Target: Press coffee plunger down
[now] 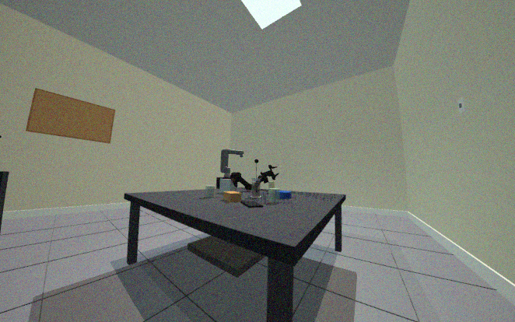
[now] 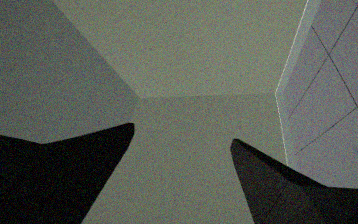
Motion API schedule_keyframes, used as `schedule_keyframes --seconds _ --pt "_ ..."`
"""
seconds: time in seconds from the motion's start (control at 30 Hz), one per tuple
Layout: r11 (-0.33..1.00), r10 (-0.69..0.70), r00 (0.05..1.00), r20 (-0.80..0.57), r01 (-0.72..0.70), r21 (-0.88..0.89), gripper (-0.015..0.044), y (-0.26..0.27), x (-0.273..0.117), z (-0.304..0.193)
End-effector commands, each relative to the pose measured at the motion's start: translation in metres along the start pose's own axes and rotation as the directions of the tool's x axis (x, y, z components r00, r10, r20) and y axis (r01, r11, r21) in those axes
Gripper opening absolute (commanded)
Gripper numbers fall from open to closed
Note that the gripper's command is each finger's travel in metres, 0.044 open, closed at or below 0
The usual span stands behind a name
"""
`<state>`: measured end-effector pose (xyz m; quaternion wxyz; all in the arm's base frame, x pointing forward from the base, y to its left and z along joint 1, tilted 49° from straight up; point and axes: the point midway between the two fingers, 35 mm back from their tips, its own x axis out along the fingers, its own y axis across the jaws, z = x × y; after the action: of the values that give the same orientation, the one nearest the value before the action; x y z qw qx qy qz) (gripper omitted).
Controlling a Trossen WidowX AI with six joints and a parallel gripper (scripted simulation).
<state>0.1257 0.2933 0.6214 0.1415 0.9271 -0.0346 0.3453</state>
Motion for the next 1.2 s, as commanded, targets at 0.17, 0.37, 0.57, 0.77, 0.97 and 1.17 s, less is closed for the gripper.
schedule_keyframes --seconds 0.17,0.37,0.57,0.77,0.97,1.17 --pt "0.989 0.059 0.998 0.01 -0.06 0.135 0.044 0.042 0.005 -0.003" --pt "0.915 0.164 0.985 0.048 -0.17 0.366 0.044 0.123 0.011 0.001" --pt "0.773 0.267 0.96 0.08 -0.263 0.577 0.044 0.198 0.009 0.013" --pt "0.72 0.322 0.944 0.071 -0.293 0.629 0.044 0.222 0.006 0.016" --pt "0.656 0.353 0.932 0.08 -0.307 0.689 0.044 0.248 0.003 0.022" --pt "0.487 0.4 0.904 0.15 -0.349 0.801 0.044 0.299 -0.003 0.046"
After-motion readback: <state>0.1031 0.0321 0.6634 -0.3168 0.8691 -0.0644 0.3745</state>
